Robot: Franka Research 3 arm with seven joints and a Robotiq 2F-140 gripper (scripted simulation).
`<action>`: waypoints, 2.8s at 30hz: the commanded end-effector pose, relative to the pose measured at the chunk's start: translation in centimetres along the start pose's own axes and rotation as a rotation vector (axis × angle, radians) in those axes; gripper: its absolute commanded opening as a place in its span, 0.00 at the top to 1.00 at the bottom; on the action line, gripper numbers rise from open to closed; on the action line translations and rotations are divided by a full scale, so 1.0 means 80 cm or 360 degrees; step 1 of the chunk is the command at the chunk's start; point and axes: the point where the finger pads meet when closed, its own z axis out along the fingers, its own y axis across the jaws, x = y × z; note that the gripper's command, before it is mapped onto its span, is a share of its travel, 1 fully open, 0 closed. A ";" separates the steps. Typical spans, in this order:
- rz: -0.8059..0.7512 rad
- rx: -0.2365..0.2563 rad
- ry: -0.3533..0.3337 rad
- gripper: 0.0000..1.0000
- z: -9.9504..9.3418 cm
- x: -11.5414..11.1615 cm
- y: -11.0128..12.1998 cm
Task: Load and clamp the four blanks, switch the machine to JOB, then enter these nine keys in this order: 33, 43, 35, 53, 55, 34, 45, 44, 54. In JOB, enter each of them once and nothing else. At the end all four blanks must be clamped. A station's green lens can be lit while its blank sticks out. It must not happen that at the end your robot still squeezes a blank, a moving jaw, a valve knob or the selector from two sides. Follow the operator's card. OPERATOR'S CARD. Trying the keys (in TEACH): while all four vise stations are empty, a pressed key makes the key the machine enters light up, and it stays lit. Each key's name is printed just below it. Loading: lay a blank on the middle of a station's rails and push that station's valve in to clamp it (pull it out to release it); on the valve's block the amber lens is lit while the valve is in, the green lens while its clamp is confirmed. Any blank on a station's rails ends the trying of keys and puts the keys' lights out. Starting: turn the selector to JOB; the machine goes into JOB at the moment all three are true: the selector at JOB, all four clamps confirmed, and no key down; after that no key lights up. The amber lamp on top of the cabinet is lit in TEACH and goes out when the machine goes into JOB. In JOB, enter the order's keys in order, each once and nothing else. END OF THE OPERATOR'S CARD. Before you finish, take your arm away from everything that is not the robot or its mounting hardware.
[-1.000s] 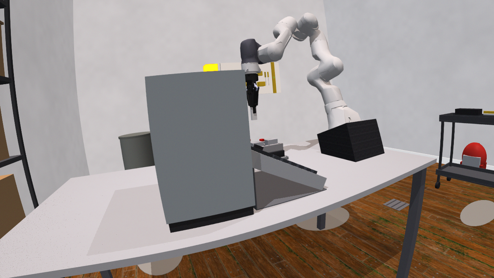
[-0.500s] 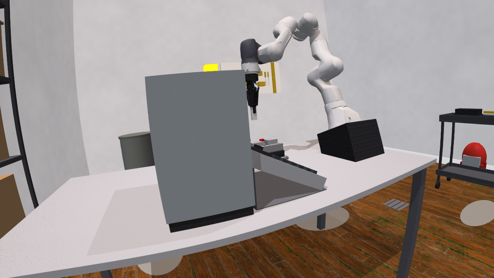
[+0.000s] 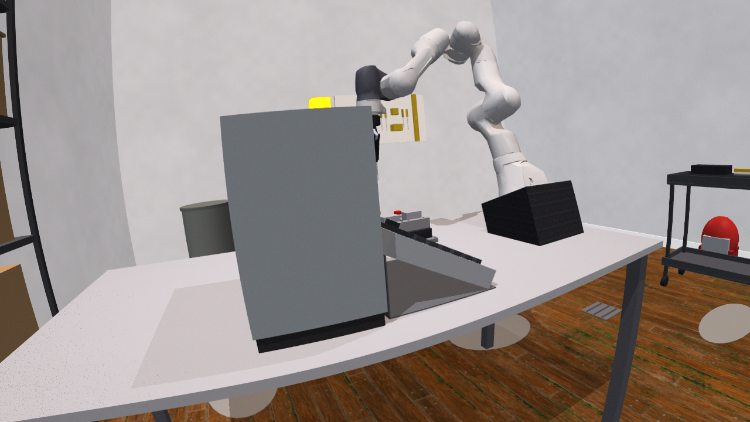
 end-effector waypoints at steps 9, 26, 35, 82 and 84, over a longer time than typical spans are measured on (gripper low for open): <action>-0.0144 -0.0004 0.0010 1.00 0.000 0.000 -0.003; -0.0144 -0.0004 0.0010 1.00 0.000 0.000 -0.003; -0.0144 -0.0004 0.0010 1.00 0.000 0.000 -0.003; -0.0144 -0.0005 0.0010 1.00 0.125 0.000 -0.002; -0.0144 -0.0005 0.0010 1.00 0.129 0.000 -0.002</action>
